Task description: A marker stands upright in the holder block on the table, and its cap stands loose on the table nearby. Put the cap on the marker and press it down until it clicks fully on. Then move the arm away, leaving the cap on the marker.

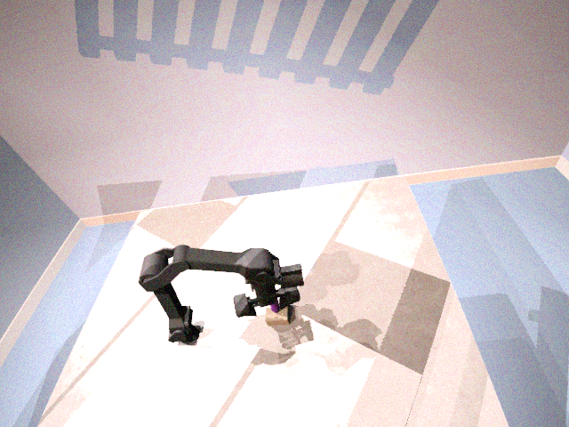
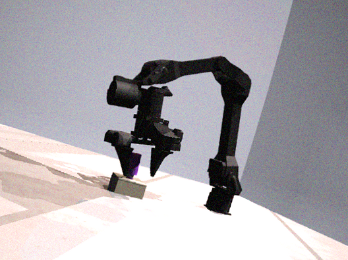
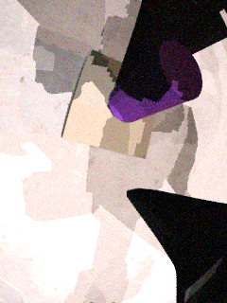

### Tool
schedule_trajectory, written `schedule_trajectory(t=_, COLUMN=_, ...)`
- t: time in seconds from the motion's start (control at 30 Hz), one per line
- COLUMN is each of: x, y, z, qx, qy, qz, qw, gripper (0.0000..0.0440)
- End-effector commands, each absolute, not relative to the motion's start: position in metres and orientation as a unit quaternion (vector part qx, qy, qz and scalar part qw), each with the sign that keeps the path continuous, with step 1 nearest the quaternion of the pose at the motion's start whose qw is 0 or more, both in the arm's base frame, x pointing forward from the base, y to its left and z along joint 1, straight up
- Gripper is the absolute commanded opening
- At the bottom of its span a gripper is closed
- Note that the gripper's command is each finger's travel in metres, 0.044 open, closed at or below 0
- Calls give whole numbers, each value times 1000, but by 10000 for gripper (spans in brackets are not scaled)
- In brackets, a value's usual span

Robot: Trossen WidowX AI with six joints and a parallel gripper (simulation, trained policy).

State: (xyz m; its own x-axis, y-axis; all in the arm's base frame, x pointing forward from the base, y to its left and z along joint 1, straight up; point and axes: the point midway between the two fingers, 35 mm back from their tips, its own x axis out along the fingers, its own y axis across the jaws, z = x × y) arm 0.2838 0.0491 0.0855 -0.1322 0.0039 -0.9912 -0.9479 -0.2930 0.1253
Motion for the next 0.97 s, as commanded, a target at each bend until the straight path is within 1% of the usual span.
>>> schedule_trajectory(t=0.0, x=280, y=54, z=84, qx=-531, qy=434, qz=614, qw=391, gripper=440)
schedule_trajectory(t=0.73, x=292, y=56, z=142, qx=-580, qy=374, qz=587, qw=424, gripper=438)
schedule_trajectory(t=0.83, x=291, y=56, z=147, qx=-582, qy=371, qz=584, qw=427, gripper=421)
schedule_trajectory(t=0.93, x=290, y=55, z=151, qx=-583, qy=370, qz=582, qw=429, gripper=371)
